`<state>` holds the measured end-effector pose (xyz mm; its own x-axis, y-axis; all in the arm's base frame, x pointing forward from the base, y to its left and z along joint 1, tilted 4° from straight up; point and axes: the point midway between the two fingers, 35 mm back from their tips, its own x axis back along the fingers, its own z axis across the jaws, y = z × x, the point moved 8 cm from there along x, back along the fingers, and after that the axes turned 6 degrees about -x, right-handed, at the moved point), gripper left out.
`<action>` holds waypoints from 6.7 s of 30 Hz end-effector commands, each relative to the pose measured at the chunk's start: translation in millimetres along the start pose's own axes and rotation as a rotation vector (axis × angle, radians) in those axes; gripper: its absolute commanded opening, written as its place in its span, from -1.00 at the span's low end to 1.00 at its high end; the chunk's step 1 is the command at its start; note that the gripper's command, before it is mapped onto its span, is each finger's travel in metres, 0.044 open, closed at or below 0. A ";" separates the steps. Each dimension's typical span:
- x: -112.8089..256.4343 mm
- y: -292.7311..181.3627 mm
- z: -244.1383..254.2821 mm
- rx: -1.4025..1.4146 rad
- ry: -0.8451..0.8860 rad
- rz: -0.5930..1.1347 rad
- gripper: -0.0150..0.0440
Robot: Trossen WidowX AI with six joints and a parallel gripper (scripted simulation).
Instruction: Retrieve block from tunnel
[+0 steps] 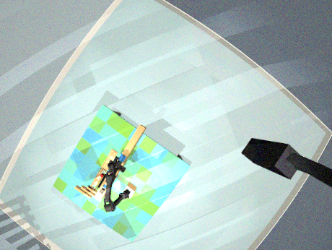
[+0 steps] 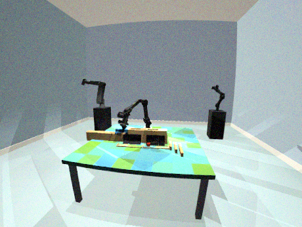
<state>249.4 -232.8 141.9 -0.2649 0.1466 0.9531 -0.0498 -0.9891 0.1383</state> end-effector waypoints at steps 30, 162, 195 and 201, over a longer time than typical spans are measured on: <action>5.3 -18.0 -2.8 -0.034 0.002 -0.065 0.13; 98.5 -293.6 115.3 1.556 0.012 0.304 1.00; 51.0 -305.2 115.5 1.556 0.013 0.303 1.00; 41.3 -307.4 114.7 1.556 0.013 0.303 1.00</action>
<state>363.5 76.0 175.5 -0.0891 -0.0618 0.9941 0.9958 -0.0249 0.0877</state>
